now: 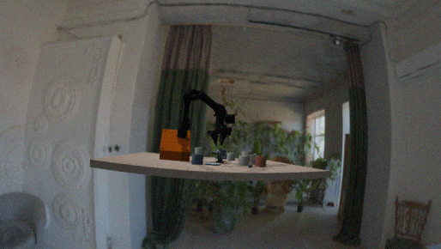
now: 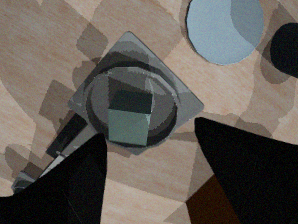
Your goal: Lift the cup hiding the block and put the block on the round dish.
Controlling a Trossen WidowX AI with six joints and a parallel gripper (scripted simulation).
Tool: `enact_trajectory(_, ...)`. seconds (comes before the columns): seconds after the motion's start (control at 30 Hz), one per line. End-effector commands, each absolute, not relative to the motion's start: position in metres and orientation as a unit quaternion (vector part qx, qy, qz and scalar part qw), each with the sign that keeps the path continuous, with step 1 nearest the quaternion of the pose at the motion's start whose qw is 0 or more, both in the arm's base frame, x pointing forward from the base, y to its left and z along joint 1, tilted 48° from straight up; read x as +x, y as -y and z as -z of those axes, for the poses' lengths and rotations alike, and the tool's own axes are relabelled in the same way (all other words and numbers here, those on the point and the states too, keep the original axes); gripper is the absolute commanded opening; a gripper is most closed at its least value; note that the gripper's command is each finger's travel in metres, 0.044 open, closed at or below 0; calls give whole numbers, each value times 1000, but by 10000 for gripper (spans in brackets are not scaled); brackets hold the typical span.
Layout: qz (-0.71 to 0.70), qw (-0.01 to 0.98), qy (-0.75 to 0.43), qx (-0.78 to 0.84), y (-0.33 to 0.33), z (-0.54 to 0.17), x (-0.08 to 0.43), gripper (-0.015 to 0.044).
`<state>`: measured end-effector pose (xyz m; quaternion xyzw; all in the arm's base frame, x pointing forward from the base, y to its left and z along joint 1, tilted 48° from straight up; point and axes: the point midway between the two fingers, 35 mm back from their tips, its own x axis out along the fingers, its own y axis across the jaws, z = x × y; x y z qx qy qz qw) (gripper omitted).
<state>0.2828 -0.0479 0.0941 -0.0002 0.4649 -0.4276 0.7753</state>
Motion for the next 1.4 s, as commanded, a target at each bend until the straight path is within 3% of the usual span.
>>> enact_trajectory(0.0,468,773,-427,37,40,-89,284,260)
enact_trajectory(1.37,499,771,-388,72,68,-49,295,260)
